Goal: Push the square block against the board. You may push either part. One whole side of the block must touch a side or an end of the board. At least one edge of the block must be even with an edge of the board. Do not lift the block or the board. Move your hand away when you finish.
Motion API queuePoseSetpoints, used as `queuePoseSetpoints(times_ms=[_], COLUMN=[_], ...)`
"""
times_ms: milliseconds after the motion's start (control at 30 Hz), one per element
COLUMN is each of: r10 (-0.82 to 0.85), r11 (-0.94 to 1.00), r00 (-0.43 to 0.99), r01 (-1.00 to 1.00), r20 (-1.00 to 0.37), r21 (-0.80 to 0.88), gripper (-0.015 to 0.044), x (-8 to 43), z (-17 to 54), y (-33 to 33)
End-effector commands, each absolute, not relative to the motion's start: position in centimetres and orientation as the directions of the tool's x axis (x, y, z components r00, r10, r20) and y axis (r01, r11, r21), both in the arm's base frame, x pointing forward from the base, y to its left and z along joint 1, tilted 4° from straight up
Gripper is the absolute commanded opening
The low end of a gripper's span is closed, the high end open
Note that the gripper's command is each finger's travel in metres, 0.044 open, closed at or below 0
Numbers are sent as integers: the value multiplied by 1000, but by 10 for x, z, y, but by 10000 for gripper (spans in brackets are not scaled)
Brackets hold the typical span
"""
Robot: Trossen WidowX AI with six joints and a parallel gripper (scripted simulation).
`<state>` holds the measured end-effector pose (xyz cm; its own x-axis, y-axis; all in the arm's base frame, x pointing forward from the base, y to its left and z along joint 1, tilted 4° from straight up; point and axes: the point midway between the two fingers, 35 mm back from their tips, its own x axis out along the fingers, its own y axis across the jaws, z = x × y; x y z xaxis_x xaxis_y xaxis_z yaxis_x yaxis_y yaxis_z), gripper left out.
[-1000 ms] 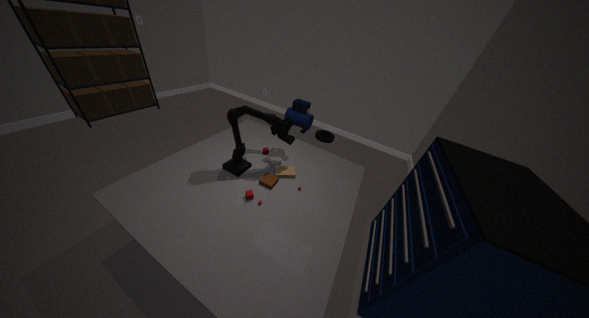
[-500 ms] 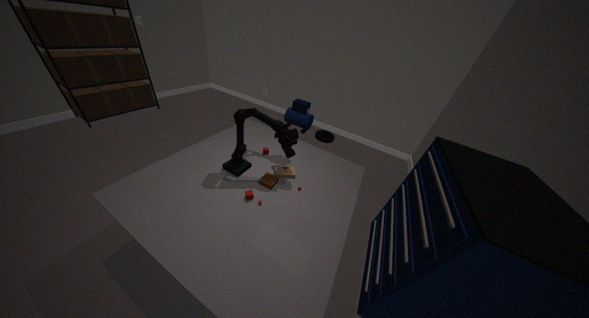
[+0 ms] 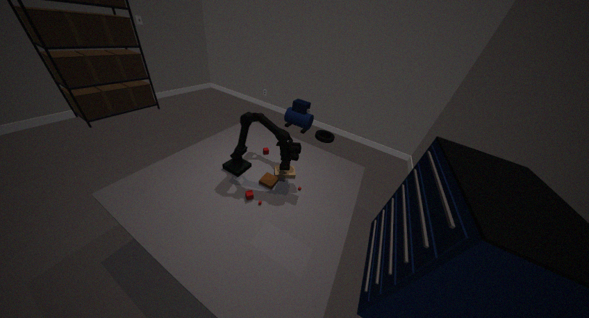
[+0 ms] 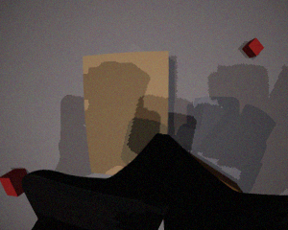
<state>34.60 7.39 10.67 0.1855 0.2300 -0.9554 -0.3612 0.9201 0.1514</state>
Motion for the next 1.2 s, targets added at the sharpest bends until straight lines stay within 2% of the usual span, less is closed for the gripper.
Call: queuePoseSetpoints(times_ms=[0, 333, 533, 700, 1167], r10=[172, 73, 72, 72, 72], r11=[964, 996, 996, 996, 996], r00=[150, 38, 36, 36, 35], r01=[-230, 46, 51, 51, 51], r20=[-974, -997, -997, -997, -997], r21=[135, 75, 73, 74, 74], gripper=[0, 0, 0, 0, 0], x=[353, 354, 354, 356, 344], z=[96, 70, 67, 15, 15], y=[44, -23, -24, -20, -19])
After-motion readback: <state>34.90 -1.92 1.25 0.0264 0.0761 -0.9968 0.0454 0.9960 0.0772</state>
